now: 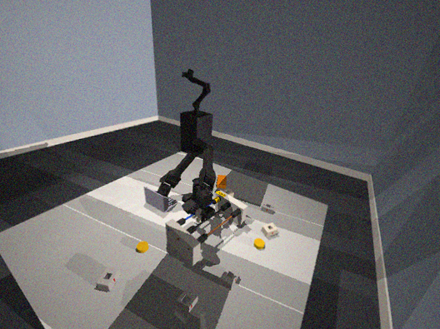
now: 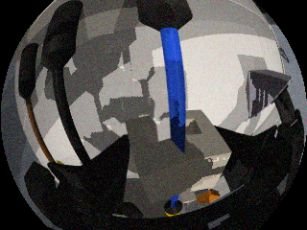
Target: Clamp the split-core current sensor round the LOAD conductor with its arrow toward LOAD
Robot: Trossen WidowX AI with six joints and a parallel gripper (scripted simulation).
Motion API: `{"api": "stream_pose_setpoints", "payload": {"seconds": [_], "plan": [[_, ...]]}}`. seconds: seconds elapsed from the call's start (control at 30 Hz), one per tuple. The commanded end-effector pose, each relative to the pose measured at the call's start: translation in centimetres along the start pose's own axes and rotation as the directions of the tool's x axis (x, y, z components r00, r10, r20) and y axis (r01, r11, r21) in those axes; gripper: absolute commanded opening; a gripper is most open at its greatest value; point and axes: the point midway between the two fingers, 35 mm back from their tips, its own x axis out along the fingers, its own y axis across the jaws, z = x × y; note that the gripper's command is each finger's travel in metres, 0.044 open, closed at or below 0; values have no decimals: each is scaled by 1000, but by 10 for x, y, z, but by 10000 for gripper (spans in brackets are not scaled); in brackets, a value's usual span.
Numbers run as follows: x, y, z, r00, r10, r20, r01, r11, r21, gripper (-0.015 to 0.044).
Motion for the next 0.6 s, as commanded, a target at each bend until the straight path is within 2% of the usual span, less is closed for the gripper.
{"api": "stream_pose_setpoints", "payload": {"seconds": [0.0,0.57], "plan": [[0,0,0,1000,2,1,-2,1000,-2,0],[-8,0,0,1000,5,-2,-5,1000,4,0]]}}
